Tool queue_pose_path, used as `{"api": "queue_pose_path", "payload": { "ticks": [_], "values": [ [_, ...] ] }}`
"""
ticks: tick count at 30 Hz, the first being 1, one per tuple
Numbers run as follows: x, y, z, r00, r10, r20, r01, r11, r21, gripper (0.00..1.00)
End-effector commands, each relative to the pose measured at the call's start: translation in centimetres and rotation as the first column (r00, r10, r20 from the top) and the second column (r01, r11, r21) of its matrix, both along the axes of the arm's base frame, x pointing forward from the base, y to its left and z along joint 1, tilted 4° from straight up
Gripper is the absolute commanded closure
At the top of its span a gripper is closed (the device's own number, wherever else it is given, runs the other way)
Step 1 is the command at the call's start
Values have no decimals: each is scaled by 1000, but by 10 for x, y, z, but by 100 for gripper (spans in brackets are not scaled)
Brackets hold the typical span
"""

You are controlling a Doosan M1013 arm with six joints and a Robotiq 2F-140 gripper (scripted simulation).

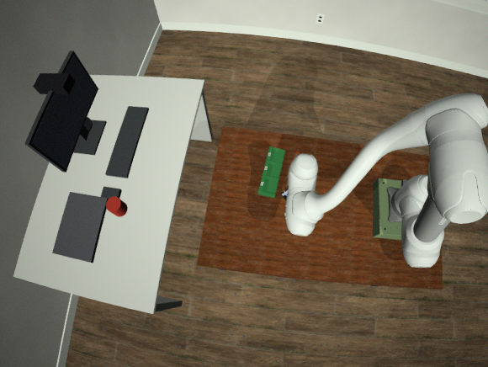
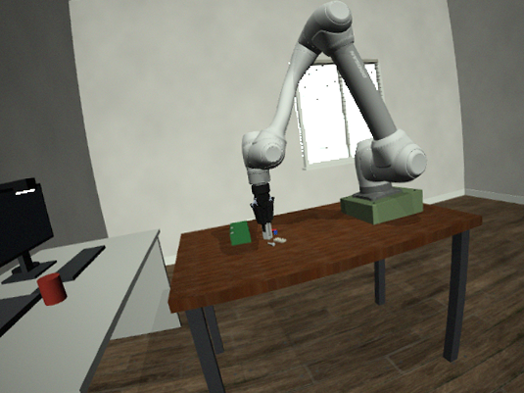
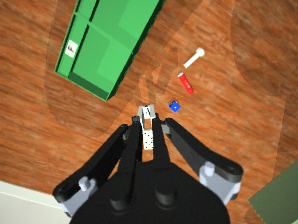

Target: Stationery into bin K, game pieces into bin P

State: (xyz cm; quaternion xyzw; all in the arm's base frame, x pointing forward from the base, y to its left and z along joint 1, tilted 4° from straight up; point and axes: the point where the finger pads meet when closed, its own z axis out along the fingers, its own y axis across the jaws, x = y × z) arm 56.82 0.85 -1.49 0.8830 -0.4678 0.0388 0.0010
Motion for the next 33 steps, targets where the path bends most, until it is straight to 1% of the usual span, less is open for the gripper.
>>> {"api": "queue_pose_path", "payload": {
  "ticks": [1,9,11,21,33],
  "values": [
    [0,0,0,1000,0,0,0,1000,0,94],
    [-2,1,27,1000,0,0,0,1000,0,94],
    [-2,1,27,1000,0,0,0,1000,0,94],
    [-4,2,60,1000,0,0,0,1000,0,94],
    [-4,2,60,1000,0,0,0,1000,0,94]
  ]
}}
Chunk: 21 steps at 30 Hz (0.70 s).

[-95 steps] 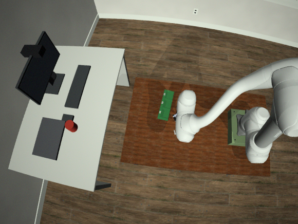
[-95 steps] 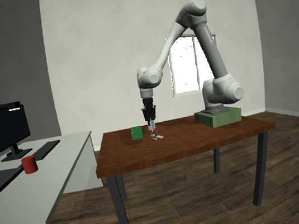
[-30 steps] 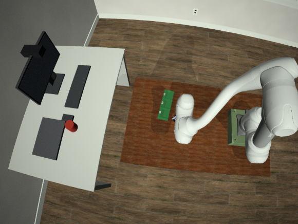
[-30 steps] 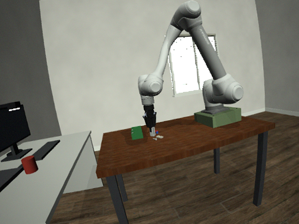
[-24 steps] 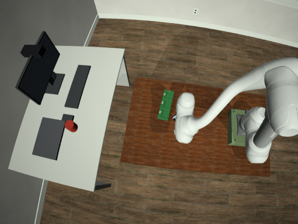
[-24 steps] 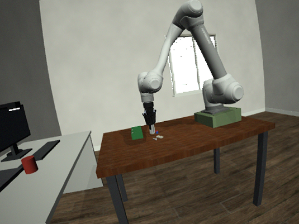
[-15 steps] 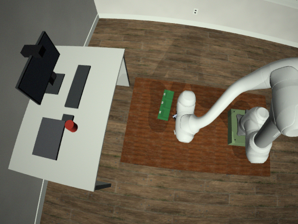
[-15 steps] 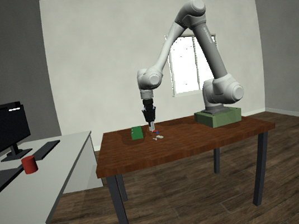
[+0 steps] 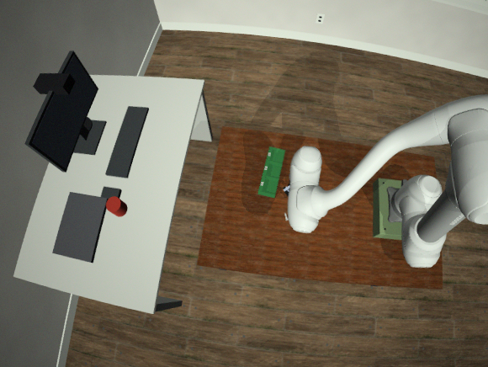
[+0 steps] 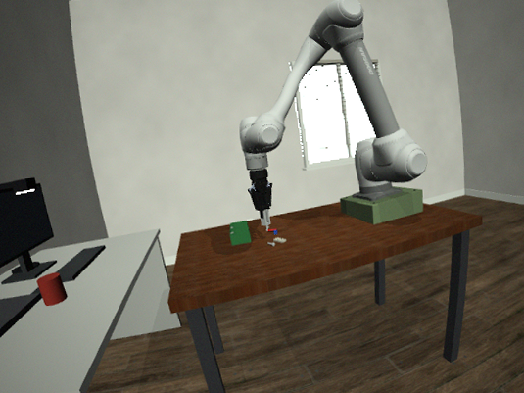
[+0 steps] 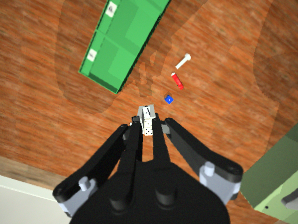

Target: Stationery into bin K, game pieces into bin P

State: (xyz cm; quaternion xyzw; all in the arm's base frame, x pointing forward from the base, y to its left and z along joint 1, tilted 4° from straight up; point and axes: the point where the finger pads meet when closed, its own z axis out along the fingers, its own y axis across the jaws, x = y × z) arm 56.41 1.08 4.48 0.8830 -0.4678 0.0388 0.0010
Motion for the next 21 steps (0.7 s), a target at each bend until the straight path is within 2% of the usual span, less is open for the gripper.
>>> {"api": "queue_pose_path", "payload": {
  "ticks": [1,5,10,12,21],
  "values": [
    [0,0,0,1000,0,0,0,1000,0,94],
    [0,0,7,1000,0,0,0,1000,0,94],
    [10,-28,8,1000,0,0,0,1000,0,94],
    [10,-28,8,1000,0,0,0,1000,0,94],
    [30,-78,12,1000,0,0,0,1000,0,94]
  ]
}}
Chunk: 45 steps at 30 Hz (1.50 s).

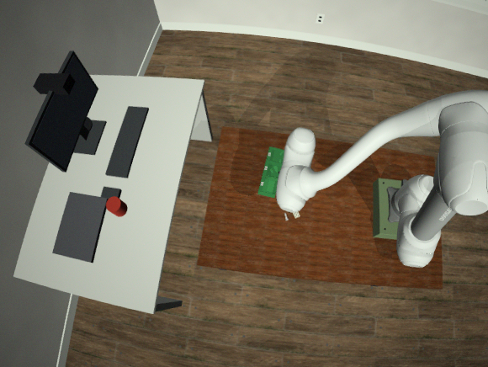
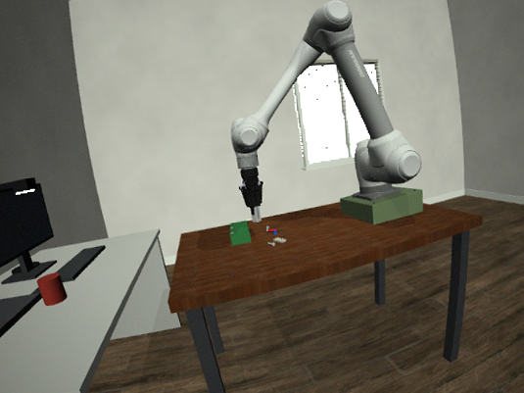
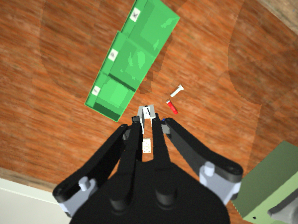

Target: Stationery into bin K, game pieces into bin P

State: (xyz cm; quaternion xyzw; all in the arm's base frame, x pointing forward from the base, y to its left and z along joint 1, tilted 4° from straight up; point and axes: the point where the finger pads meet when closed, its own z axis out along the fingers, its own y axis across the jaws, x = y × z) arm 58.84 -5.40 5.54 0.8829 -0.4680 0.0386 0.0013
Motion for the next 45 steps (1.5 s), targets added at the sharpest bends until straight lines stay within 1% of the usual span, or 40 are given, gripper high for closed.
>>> {"api": "queue_pose_path", "payload": {
  "ticks": [1,6,8,13,16,18,23,25,26,28,31,32,45],
  "values": [
    [8,-19,1,1000,1,1,-1,1000,1,94],
    [19,-46,3,1000,1,1,-1,1000,1,94],
    [19,-46,3,1000,1,1,-1,1000,1,94],
    [29,-73,5,1000,1,1,-1,1000,1,94],
    [36,-90,6,989,-148,6,148,989,11,94],
    [40,-101,7,977,-211,7,211,977,16,94],
    [51,-129,9,914,-406,11,405,914,34,94],
    [51,-129,9,914,-406,11,405,914,34,94],
    [53,-135,9,861,-508,11,507,861,41,94],
    [57,-146,10,838,-546,11,545,837,47,94],
    [59,-150,10,769,-639,9,638,768,54,94],
    [59,-150,10,758,-652,9,651,757,54,94],
    [59,-149,10,758,-652,9,651,757,54,94]
  ]
}}
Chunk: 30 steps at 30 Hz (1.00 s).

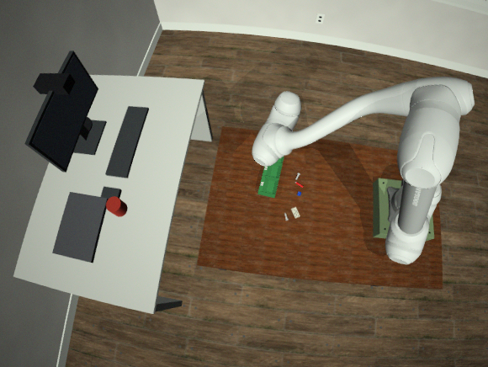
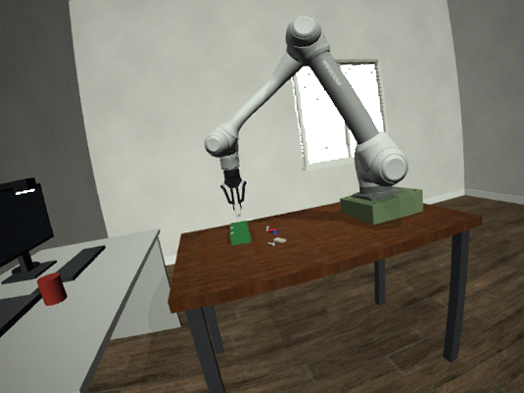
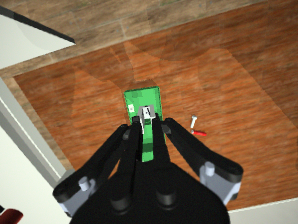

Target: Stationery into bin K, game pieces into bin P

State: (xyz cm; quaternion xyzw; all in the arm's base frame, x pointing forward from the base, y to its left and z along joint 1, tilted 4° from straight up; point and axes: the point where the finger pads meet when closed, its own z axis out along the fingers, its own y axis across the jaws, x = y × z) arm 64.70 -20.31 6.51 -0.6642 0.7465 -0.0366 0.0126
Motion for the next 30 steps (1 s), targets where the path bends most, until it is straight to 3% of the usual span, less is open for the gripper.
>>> {"api": "queue_pose_path", "payload": {
  "ticks": [1,30],
  "values": [
    [0,0,0,1000,0,0,0,1000,0,94],
    [3,-1,-48,1000,0,0,0,1000,0,94]
  ]
}}
